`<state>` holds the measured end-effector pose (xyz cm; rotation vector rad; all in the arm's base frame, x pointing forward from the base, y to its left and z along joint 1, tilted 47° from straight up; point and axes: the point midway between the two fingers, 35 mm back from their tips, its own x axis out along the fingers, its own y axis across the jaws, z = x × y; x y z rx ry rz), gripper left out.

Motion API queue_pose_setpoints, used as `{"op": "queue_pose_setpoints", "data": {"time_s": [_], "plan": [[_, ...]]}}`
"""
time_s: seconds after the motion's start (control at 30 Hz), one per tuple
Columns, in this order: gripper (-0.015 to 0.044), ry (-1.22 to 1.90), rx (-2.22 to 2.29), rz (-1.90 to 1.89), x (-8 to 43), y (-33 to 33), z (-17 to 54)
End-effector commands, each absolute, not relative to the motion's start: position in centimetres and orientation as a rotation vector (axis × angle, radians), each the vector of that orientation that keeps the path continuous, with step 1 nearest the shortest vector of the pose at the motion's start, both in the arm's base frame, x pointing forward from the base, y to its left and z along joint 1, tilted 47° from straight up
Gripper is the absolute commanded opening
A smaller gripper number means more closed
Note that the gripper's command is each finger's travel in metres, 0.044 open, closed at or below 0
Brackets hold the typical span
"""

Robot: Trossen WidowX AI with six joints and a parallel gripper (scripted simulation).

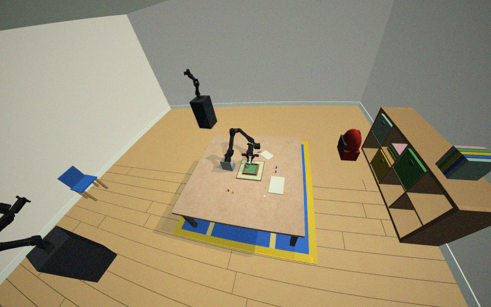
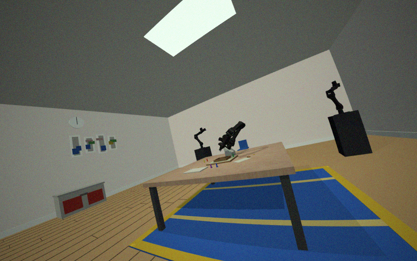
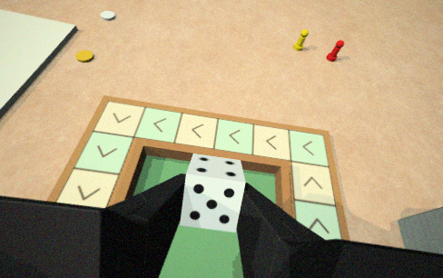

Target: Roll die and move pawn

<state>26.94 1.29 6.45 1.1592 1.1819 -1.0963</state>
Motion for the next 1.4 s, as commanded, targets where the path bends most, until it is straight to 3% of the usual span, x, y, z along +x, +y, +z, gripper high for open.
{"op": "queue_pose_setpoints", "data": {"time_s": [0.0, 0.57, 0.67, 0.9, 1.2, 1.37], "plan": [[0.0000, 1.182, 1.159, -1.097, 26.9, 1.3, 6.4], [0.0440, 1.176, 1.152, -1.094, 27.0, -1.7, 9.1], [0.0440, 1.243, 1.168, -1.076, 26.9, -1.5, 8.5], [0.0440, 1.766, 1.560, -0.700, 26.8, 0.3, 4.3], [0.0440, 1.785, 1.604, -0.676, 26.7, 0.3, 4.0], [0.0309, 1.773, 1.351, -0.264, 24.9, 3.6, 6.5]]}}
